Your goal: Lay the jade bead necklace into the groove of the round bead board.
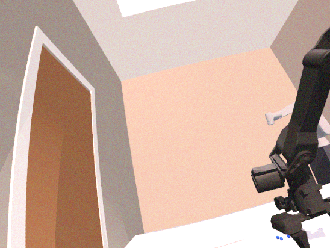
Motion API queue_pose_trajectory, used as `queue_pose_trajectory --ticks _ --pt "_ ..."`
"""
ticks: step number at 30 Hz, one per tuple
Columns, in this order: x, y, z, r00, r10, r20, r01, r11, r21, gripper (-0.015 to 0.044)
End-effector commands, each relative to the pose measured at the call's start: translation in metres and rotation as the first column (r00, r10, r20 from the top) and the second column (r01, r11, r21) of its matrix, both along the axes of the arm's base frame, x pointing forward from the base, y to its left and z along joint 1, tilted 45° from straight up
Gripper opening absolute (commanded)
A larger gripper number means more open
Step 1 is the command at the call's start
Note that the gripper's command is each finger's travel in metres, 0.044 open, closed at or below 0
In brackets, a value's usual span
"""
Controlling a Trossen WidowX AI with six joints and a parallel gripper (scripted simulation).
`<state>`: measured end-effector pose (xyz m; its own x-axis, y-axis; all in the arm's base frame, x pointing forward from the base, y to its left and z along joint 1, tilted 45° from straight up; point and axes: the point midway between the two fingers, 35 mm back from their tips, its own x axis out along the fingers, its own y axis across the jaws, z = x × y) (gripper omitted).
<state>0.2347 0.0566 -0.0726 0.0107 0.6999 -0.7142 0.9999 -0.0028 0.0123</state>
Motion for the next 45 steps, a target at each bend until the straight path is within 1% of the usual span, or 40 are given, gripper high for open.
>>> queue_pose_trajectory --ticks 1,8,10,12,14,17,20,24,28,29,35,40,42,45 --pt "0.001 0.0 0.0 1.0 0.004 0.006 -0.004 1.0 -0.001 0.044" --pt "0.001 0.0 0.0 1.0 0.004 0.006 -0.004 1.0 -0.001 0.044" --pt "0.002 -0.001 0.001 0.997 0.051 0.051 -0.05 0.999 -0.003 0.0387" --pt "0.002 -0.002 0.003 0.969 0.176 0.174 -0.175 0.984 -0.02 0.0335" --pt "0.002 -0.003 0.005 0.903 0.307 0.3 -0.305 0.951 -0.055 0.0282" --pt "0.003 -0.004 0.008 0.742 0.481 0.467 -0.476 0.869 -0.138 0.0204" --pt "0.004 -0.006 0.012 0.518 0.615 0.594 -0.606 0.754 -0.252 0.0125" --pt "0.004 -0.008 0.016 0.156 0.713 0.684 -0.698 0.569 -0.435 0.012" --pt "0.005 -0.01 0.02 -0.23 0.706 0.67 -0.685 0.372 -0.627 0.012" --pt "0.005 -0.011 0.022 -0.301 0.693 0.655 -0.67 0.336 -0.662 0.012" --pt "0.005 -0.013 0.026 -0.617 0.576 0.536 -0.549 0.174 -0.818 0.012" --pt "0.006 -0.014 0.029 -0.821 0.423 0.384 -0.393 0.069 -0.917 0.012" --pt "0.006 -0.015 0.03 -0.867 0.372 0.333 -0.341 0.046 -0.939 0.012" --pt "0.006 -0.015 0.03 -0.87 0.367 0.328 -0.336 0.044 -0.941 0.012"
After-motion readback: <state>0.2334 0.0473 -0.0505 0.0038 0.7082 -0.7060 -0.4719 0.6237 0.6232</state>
